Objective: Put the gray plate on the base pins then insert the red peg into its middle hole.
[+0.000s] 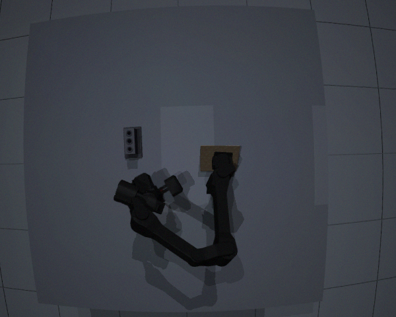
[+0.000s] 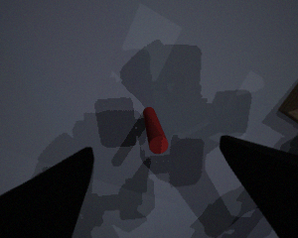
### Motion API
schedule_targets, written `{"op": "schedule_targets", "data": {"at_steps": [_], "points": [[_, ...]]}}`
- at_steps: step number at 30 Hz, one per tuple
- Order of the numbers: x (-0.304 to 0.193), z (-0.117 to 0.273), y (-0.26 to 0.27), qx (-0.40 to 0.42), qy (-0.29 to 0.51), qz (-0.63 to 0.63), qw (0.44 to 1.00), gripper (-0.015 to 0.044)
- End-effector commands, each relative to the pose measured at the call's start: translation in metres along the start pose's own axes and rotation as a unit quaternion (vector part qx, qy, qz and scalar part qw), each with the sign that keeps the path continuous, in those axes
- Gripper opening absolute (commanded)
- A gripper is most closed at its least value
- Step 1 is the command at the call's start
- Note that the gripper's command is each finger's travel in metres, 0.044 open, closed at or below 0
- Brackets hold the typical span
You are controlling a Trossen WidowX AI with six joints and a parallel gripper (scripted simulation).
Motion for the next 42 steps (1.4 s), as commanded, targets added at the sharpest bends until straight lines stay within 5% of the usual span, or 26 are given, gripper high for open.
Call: {"op": "schedule_targets", "data": {"at_steps": [1,25,40,42], "points": [[0.0,-0.007,-0.001,0.001,0.002,-0.003,1.0,0.044],[-0.001,-0.043,-0.001,0.003,0.003,-0.002,1.0,0.044],[-0.001,-0.043,-0.001,0.003,0.003,-0.002,1.0,0.0046],[-0.001,-0.043,-0.001,0.003,0.003,-0.002,1.0,0.0033]]}}
Point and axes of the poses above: the point midway between the two fingers, 35 mm back from their tips, its own z axis back along the fingers, its own y axis across the jaws, x = y × z, the point moved 9 cm from there along z, back along the fingers, and after that the axes turned 6 degrees about z, right-handed, at the moved point
